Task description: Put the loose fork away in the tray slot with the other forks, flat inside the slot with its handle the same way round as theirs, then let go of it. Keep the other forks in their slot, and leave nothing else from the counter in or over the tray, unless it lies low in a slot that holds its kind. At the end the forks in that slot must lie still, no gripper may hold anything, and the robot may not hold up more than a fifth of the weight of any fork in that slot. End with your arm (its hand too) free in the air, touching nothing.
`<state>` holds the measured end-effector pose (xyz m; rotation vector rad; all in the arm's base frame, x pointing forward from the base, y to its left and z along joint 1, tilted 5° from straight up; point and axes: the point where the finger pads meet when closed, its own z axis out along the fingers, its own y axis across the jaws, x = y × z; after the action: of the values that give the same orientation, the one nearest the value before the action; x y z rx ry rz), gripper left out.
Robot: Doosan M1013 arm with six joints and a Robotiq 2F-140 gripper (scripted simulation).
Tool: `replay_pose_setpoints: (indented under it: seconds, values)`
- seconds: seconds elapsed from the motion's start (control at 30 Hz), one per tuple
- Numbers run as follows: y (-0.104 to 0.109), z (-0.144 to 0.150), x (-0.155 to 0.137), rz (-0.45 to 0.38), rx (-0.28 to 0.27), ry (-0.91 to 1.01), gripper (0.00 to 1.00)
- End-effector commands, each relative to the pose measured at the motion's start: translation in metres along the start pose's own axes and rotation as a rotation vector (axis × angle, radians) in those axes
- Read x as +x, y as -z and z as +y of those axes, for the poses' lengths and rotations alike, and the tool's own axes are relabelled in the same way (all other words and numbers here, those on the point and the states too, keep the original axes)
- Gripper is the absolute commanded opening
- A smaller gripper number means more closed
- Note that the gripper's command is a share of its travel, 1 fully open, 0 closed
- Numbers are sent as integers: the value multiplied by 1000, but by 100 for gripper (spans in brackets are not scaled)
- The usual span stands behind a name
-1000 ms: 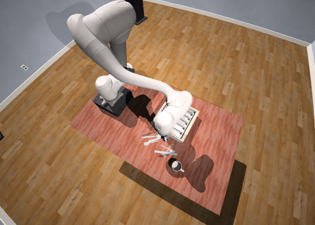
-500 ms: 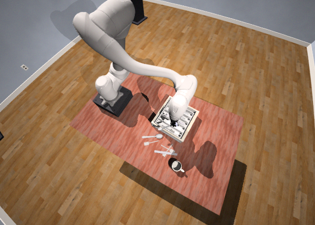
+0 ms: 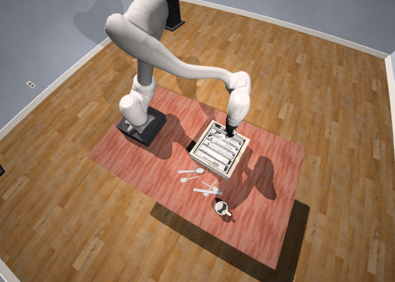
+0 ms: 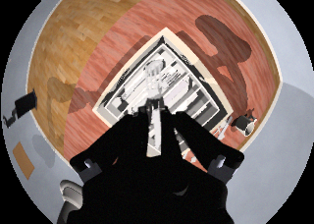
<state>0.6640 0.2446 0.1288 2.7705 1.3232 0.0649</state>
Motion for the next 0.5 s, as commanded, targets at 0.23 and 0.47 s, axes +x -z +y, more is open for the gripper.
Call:
replay_pose_setpoints:
  seconds: [0.23,0.47]
  values:
    - [0,-1,3,-1,1,-408,2]
    - [0,-1,3,1,6,-744,2]
